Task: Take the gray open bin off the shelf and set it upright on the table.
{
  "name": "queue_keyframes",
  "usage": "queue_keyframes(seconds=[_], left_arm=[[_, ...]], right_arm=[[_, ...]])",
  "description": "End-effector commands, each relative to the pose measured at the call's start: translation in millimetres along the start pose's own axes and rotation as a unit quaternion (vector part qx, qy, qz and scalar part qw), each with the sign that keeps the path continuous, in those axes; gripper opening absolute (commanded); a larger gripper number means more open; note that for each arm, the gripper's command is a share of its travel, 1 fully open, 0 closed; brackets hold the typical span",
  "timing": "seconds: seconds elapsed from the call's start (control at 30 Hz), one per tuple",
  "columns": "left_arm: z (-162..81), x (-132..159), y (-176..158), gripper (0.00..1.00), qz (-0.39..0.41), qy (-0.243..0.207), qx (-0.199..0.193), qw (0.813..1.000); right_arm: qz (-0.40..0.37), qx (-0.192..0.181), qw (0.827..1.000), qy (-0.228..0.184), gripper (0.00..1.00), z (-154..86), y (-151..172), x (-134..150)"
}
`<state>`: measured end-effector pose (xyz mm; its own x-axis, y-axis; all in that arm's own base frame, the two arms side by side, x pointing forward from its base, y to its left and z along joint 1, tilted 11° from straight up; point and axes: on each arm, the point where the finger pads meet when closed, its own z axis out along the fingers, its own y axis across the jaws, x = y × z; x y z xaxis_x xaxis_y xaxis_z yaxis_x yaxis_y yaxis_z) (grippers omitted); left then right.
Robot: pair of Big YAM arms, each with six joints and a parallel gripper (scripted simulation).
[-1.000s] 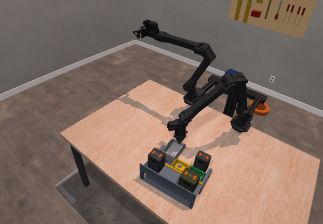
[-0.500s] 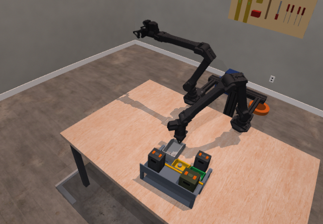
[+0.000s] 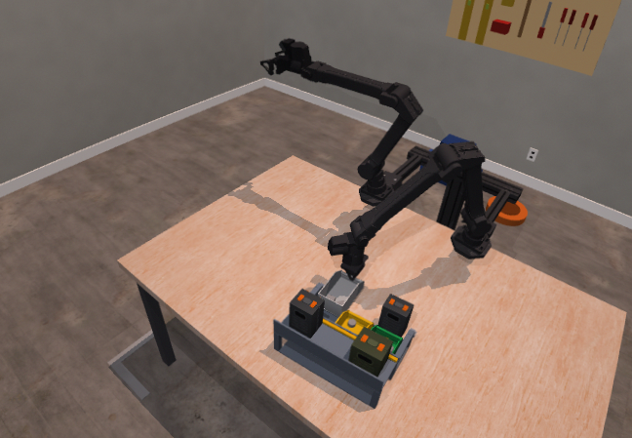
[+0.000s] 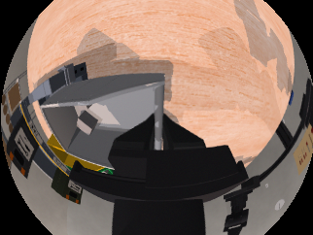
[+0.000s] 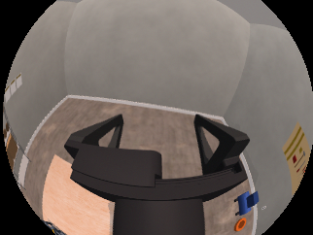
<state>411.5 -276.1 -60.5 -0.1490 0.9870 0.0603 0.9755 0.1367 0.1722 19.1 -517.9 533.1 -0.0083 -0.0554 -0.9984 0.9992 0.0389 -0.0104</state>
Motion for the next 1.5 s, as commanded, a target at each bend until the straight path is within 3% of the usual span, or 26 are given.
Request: queue_keyframes(seconds=[0.0, 1.47], left_arm=[[-24.3, -14.5, 5.4, 0.00, -0.005, -0.022, -0.024, 0.999], [-23.7, -15.7, -18.8, 0.00, -0.005, -0.024, -0.025, 0.999]], right_arm=[[0.005, 0.007, 1.000, -0.015, 1.00, -6.3, -6.8, -11.0], [0.005, 0.007, 1.000, -0.015, 1.00, -6.3, -6.8, -11.0]])
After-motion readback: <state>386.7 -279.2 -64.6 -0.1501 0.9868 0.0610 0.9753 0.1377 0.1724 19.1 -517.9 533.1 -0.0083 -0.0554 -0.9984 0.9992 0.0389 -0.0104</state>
